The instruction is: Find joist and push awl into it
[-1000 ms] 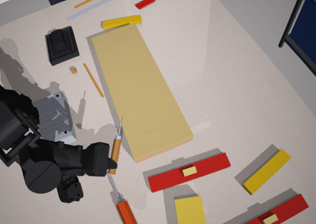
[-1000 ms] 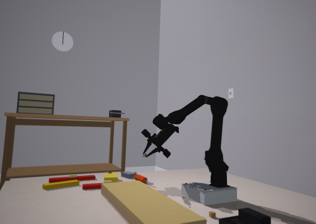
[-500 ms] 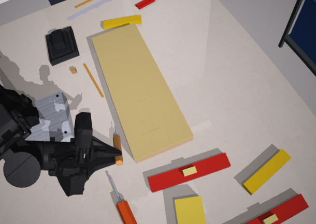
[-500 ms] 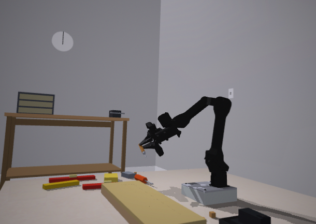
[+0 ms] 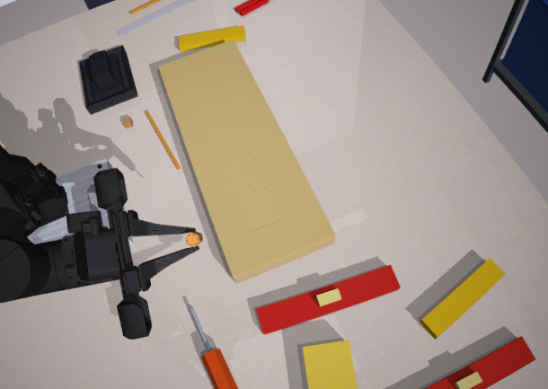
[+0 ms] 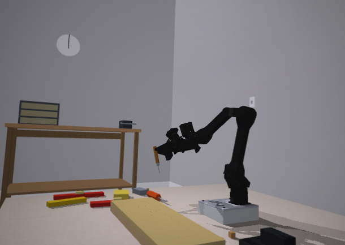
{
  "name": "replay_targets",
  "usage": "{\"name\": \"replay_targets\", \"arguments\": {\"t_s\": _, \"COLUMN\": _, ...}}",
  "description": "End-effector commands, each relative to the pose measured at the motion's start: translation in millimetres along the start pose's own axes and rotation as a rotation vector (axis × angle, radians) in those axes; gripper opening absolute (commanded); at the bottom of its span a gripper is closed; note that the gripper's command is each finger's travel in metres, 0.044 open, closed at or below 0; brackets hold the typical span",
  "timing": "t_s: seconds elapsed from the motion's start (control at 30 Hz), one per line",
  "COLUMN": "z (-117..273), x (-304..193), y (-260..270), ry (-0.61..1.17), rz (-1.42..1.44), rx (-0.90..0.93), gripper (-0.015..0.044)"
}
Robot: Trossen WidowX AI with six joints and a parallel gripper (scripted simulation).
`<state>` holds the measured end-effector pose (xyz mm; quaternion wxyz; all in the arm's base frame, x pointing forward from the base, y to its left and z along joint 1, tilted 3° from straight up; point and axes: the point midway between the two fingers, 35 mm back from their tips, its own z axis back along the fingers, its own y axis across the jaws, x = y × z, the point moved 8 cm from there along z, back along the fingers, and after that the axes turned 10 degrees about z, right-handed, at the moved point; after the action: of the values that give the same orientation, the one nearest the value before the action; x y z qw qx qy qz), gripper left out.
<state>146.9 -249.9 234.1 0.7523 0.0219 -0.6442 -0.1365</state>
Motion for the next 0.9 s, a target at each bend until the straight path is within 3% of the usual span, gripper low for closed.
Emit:
{"name": "replay_targets", "arguments": {"t_s": 0.0, "z": 4, "x": 2, "y": 6, "ry": -0.043, "rz": 0.178, "rx": 0.048, "gripper": 0.0}}
{"name": "replay_targets", "arguments": {"t_s": 0.07, "z": 7, "x": 3, "y": 10, "ry": -0.068, "rz": 0.283, "rx": 0.073, "gripper": 0.0}}
{"name": "replay_targets", "arguments": {"t_s": 0.1, "z": 3, "x": 1, "y": 5, "ry": -0.036, "rz": 0.156, "rx": 0.044, "gripper": 0.0}}
{"name": "replay_targets", "arguments": {"t_s": 0.87, "z": -75, "x": -41, "y": 77, "ry": -0.048, "rz": 0.39, "rx": 0.34, "gripper": 0.0}}
